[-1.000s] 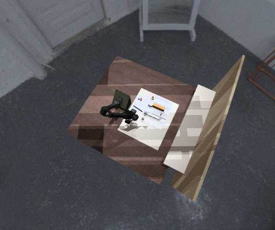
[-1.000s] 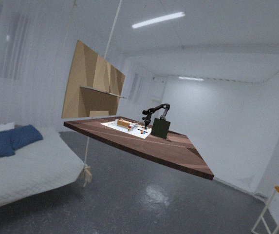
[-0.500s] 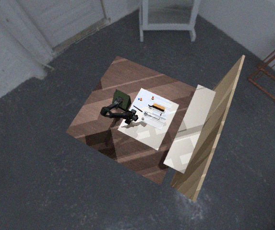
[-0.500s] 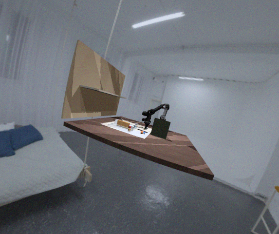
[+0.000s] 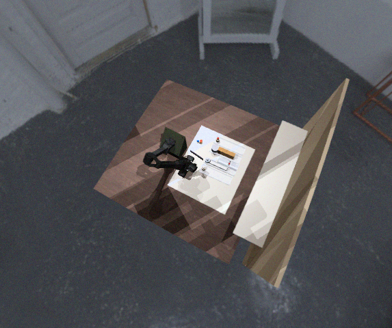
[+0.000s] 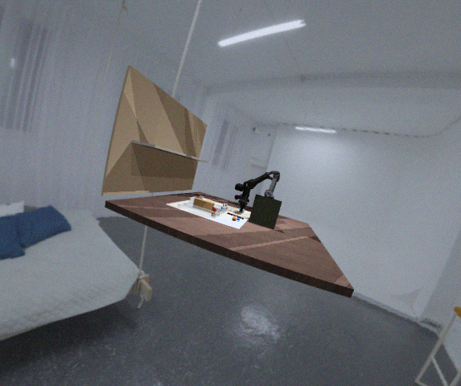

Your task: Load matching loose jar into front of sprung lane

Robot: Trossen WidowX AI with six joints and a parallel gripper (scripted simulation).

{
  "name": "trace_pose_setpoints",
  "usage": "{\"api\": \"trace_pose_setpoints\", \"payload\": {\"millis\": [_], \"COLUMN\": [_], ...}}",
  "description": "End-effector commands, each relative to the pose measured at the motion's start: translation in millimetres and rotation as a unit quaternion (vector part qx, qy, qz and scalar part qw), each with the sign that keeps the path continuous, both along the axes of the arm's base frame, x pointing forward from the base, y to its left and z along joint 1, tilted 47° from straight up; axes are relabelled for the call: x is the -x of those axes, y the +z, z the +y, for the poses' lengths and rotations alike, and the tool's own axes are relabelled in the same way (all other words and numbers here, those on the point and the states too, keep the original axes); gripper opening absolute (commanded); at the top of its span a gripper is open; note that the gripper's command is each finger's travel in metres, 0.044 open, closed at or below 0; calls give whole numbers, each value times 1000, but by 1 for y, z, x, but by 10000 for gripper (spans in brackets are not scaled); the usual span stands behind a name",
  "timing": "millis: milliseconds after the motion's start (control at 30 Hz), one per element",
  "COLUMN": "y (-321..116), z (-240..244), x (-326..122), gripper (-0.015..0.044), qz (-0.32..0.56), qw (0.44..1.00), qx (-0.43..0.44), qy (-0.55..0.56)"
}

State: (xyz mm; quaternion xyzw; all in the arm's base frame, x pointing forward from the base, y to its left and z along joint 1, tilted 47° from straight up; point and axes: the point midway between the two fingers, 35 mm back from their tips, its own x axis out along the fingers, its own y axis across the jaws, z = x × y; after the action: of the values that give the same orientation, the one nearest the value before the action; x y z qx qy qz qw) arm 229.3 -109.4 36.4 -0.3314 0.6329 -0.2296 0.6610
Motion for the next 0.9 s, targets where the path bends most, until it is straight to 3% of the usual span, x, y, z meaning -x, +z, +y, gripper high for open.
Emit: {"api": "trace_pose_setpoints", "payload": {"millis": [0,600,867], "y": [8,68,60], "z": [12,75,83], "x": [-3,8,-1], "gripper": [0,0,0], "qz": [-4,-3,-3], "qw": [1000,1000,1000], "qx": [-5,-3,-4], "qy": [1,0,1]}}
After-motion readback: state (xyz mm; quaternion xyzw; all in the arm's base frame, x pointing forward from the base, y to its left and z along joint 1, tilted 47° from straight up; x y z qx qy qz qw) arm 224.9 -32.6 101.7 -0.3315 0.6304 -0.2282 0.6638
